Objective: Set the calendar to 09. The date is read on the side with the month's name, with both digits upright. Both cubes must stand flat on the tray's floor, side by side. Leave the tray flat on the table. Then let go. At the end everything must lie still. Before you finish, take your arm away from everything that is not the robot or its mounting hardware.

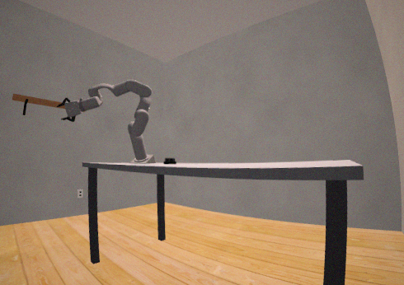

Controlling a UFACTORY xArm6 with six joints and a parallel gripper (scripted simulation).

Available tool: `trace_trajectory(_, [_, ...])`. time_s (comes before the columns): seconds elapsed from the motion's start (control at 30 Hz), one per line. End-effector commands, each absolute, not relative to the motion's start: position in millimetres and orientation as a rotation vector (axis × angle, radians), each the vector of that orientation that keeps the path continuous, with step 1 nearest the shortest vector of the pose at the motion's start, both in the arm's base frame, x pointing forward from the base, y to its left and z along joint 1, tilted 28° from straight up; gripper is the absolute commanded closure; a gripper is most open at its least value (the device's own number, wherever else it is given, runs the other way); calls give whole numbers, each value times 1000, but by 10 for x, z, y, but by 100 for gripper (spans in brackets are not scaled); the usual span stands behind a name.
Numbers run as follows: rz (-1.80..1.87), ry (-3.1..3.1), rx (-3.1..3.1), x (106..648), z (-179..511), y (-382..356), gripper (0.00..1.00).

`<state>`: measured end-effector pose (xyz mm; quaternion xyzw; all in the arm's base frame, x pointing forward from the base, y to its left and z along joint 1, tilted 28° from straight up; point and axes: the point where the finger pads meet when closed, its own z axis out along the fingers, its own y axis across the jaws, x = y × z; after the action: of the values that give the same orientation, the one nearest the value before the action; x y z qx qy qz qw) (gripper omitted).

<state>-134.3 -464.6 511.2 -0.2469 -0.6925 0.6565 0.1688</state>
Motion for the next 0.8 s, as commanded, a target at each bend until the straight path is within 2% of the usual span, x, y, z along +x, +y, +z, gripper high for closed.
trace_trajectory(0.0, [1885,-1978,-719,-1279,5115,-4665,0])
trace_trajectory(0.3, [2027,-2159,-946,-411,4880,-4849,0])
trace_trajectory(0.4, [2031,-2167,-955,-376,4870,-4852,0])
trace_trajectory(0.47, [2064,-2262,-1078,55,4745,-4872,0])
trace_trajectory(0.77, [2058,-2442,-1317,836,4498,-4794,0])
